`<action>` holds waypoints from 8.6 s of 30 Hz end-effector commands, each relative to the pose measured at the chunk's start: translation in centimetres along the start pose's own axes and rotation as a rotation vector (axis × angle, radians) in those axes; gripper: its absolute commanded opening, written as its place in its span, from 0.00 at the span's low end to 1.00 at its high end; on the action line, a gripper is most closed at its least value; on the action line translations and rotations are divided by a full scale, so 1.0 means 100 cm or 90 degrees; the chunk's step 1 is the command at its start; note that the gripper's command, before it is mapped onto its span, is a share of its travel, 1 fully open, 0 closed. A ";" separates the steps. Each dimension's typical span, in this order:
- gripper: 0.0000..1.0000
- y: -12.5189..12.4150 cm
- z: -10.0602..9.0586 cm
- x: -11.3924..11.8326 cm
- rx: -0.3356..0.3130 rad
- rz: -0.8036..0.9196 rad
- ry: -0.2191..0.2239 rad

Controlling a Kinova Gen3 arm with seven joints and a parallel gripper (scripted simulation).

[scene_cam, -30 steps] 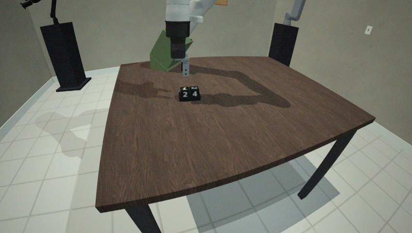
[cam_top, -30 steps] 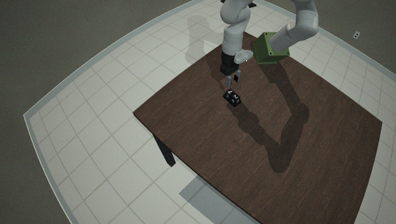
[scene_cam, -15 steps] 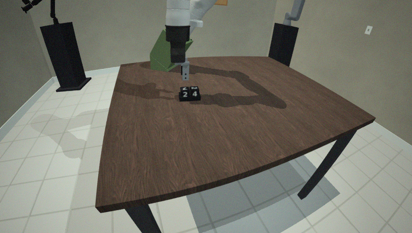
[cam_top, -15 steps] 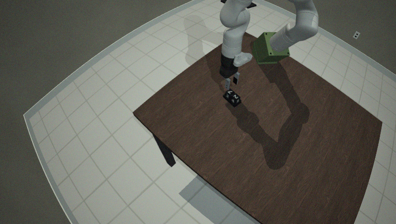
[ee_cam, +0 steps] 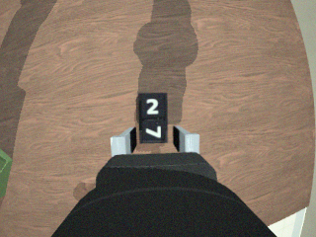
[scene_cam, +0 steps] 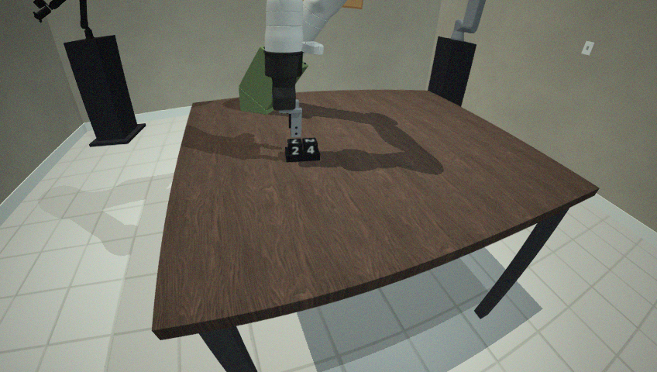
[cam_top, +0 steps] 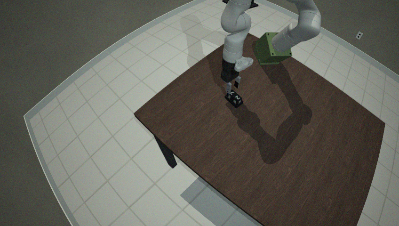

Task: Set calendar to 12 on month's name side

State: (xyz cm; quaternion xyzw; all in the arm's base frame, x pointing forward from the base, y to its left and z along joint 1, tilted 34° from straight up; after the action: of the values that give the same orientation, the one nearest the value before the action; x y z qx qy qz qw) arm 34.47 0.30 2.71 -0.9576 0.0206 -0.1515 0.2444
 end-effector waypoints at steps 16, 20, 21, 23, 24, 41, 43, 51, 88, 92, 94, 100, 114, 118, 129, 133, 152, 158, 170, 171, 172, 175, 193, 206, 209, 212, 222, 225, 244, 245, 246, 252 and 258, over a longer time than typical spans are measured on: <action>0.90 0.000 0.015 -0.002 0.006 0.007 0.000; 0.90 0.000 0.016 -0.002 0.006 0.007 0.000; 0.90 0.000 0.016 -0.002 0.006 0.007 0.000; 0.90 0.000 0.016 -0.001 0.006 0.007 0.000; 0.90 0.000 0.016 -0.001 0.006 0.007 0.000; 0.90 0.000 0.016 -0.001 0.006 0.007 0.000; 0.90 0.000 0.016 -0.001 0.006 0.007 0.000; 0.90 0.000 0.016 -0.001 0.006 0.007 0.000; 0.90 0.000 0.044 -0.002 0.006 0.007 0.000; 0.90 0.000 0.046 -0.001 0.006 0.007 0.000; 0.90 0.000 0.046 -0.001 0.006 0.007 0.000; 0.90 0.000 0.046 -0.001 0.006 0.007 0.000; 0.90 0.000 0.046 -0.001 0.006 0.007 0.000; 0.90 0.000 0.046 -0.001 0.006 0.007 0.000; 0.90 0.000 0.046 -0.001 0.006 0.007 0.000; 0.60 0.000 0.046 -0.001 0.006 0.007 0.000; 0.60 0.000 0.046 -0.001 0.006 0.007 0.000; 0.60 0.000 0.046 -0.001 0.006 0.007 0.000; 0.60 0.000 0.045 -0.001 0.006 0.007 0.000; 0.60 0.000 0.045 -0.002 0.006 0.007 0.000; 0.60 0.000 0.044 -0.002 0.006 0.007 0.000; 0.60 0.000 0.042 -0.001 0.006 0.007 0.000; 0.60 0.000 0.016 -0.002 0.006 0.007 0.000; 0.60 0.000 -0.004 -0.002 0.006 0.007 0.000; 0.60 0.000 -0.011 -0.002 0.006 0.007 0.000; 0.60 0.000 -0.019 -0.001 0.006 0.007 0.000; 0.60 0.000 -0.039 -0.002 0.006 0.007 0.000; 0.60 0.000 -0.045 -0.002 0.006 0.007 0.000; 0.60 0.001 -0.054 -0.002 0.006 0.007 0.000; 0.60 0.001 -0.054 -0.002 0.006 0.007 0.000; 0.60 0.001 -0.054 -0.002 0.006 0.007 0.000; 0.60 0.001 -0.054 -0.002 0.006 0.007 0.000; 0.60 0.000 -0.054 -0.001 0.006 0.011 0.000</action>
State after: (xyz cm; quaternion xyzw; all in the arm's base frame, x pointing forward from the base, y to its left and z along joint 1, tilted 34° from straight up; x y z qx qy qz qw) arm 32.70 -2.18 7.13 -0.9562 0.0274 -0.1494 0.2502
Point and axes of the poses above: the point where the finger pads meet when closed, its own z axis out along the fingers, its own x axis across the jaws, y = z × x, the point moved 2 cm from there along -z, back along the fingers, and after that the axes turned 1 degree about z, right-handed, at the moved point
